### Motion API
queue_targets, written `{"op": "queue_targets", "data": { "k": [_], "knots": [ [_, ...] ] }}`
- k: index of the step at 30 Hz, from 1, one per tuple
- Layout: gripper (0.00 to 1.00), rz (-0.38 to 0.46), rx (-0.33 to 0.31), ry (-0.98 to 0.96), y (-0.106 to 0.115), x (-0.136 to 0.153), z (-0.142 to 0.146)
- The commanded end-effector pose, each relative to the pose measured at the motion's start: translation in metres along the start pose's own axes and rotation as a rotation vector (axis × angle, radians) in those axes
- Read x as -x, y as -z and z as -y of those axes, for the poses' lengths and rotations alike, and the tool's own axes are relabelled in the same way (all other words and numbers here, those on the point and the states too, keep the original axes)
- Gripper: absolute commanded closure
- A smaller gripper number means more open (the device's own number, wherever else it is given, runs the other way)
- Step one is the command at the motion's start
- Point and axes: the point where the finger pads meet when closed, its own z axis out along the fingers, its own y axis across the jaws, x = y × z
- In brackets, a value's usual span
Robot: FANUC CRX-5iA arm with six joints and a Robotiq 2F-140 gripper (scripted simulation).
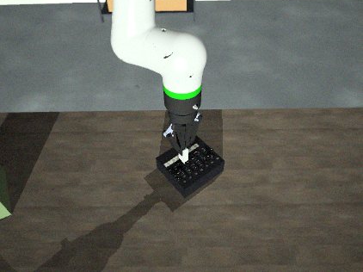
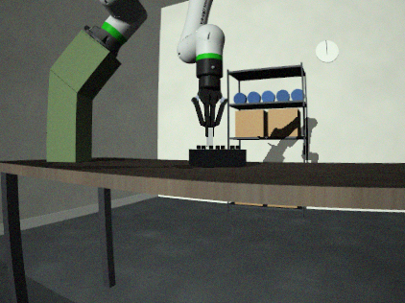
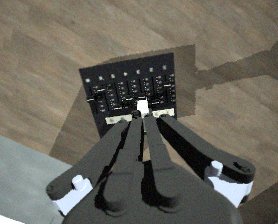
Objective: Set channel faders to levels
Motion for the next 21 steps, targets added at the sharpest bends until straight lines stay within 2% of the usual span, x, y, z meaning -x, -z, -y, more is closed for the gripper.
{"op": "queue_targets", "data": {
  "k": [1,21],
  "knots": [
    [1.00,0.000,0.000,0.000,0.0001,-0.0023,0.0001],
    [1.00,0.000,0.000,0.000,0.0001,-0.0120,0.0001]
  ]
}}
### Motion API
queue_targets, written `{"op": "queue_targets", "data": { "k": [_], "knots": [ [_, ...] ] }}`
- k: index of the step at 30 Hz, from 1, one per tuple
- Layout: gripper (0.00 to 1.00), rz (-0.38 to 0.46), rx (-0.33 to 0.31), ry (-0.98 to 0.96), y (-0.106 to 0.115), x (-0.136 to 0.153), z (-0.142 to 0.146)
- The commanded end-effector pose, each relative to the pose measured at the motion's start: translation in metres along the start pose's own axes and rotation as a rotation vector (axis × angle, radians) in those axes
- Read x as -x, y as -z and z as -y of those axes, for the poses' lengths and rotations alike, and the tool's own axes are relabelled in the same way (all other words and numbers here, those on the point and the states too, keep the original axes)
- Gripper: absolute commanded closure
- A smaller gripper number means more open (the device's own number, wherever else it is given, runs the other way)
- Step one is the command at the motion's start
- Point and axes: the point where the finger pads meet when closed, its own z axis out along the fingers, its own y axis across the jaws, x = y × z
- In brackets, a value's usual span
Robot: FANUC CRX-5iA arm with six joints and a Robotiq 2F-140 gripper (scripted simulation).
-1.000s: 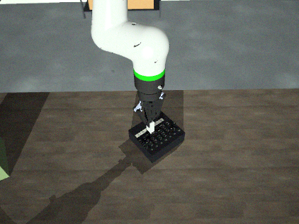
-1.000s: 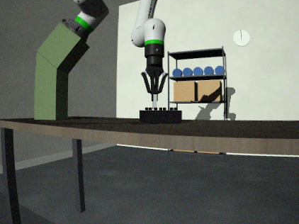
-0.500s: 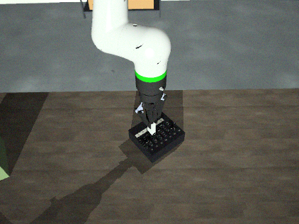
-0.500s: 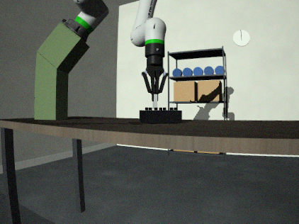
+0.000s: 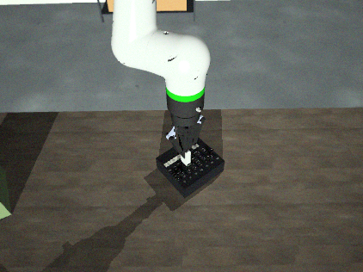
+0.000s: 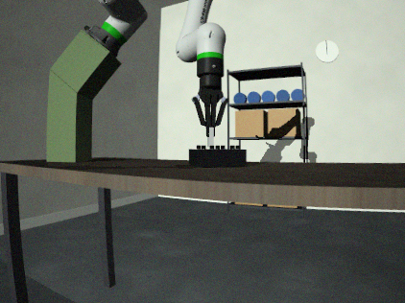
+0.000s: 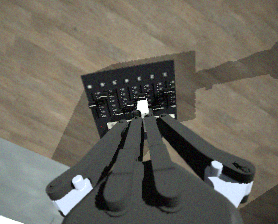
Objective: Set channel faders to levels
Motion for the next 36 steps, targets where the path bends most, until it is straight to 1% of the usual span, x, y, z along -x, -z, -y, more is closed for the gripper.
{"op": "queue_targets", "data": {
  "k": [1,36],
  "knots": [
    [1.00,0.000,0.000,0.000,0.0001,-0.0014,0.0000],
    [1.00,0.000,0.000,0.000,0.0001,-0.0114,0.0000]
  ]
}}
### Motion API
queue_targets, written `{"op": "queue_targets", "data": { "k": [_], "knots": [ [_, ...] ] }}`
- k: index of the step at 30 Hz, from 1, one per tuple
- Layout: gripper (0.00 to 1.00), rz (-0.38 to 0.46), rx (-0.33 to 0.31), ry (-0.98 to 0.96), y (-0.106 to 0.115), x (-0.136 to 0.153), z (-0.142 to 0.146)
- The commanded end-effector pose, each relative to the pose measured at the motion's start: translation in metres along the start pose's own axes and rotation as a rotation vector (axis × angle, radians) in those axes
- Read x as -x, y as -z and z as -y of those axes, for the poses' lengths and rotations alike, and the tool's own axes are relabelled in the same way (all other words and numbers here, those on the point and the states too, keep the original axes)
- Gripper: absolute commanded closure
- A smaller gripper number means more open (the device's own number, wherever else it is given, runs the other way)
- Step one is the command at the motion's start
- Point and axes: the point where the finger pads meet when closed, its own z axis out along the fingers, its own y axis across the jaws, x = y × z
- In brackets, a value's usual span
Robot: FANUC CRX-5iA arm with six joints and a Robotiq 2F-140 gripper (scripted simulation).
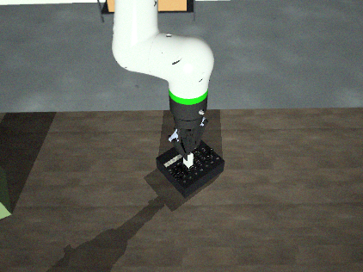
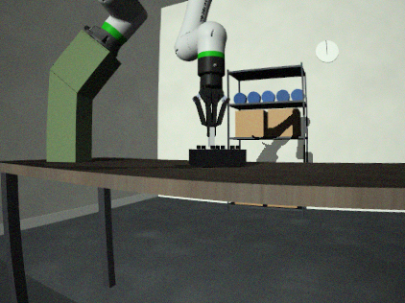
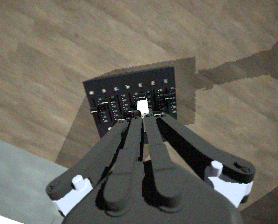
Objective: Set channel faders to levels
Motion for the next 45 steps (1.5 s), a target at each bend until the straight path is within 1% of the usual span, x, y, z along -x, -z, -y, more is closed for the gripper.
{"op": "queue_targets", "data": {
  "k": [1,23,45],
  "knots": [
    [1.00,0.000,0.000,0.000,0.0001,-0.0003,0.0000],
    [1.00,0.000,0.000,0.000,0.0001,-0.0003,0.0000],
    [1.00,0.000,0.000,0.000,0.0018,0.0056,0.0000]
  ]
}}
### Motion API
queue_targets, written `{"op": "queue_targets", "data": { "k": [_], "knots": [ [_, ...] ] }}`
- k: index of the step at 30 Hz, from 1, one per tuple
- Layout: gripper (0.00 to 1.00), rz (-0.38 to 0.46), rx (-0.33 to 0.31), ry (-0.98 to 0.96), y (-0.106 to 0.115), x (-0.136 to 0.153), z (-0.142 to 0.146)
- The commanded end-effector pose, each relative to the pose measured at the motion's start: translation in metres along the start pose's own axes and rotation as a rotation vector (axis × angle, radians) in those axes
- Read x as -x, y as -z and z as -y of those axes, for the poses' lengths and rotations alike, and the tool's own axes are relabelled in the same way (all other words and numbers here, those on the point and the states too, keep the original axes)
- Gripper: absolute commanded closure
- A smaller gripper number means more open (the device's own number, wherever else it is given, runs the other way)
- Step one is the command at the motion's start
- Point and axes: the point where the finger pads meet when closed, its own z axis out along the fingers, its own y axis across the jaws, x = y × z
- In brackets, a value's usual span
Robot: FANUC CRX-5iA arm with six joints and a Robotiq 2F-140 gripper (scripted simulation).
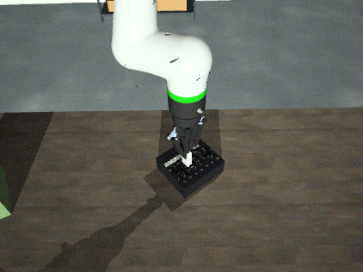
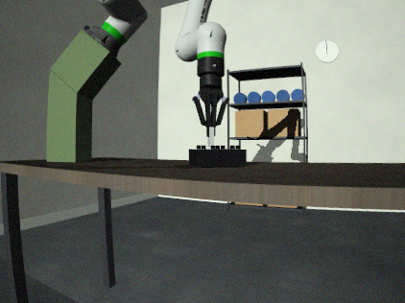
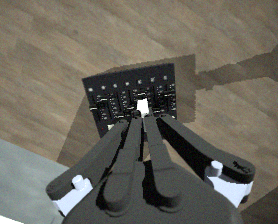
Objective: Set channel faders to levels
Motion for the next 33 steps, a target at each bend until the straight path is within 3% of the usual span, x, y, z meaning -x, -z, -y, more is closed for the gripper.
{"op": "queue_targets", "data": {
  "k": [1,17,33],
  "knots": [
    [1.00,0.000,0.000,0.000,0.003,0.000,0.000],
    [1.00,0.000,0.000,0.000,0.037,0.000,0.000],
    [1.00,0.000,0.000,0.000,0.040,0.000,0.000]
  ]
}}
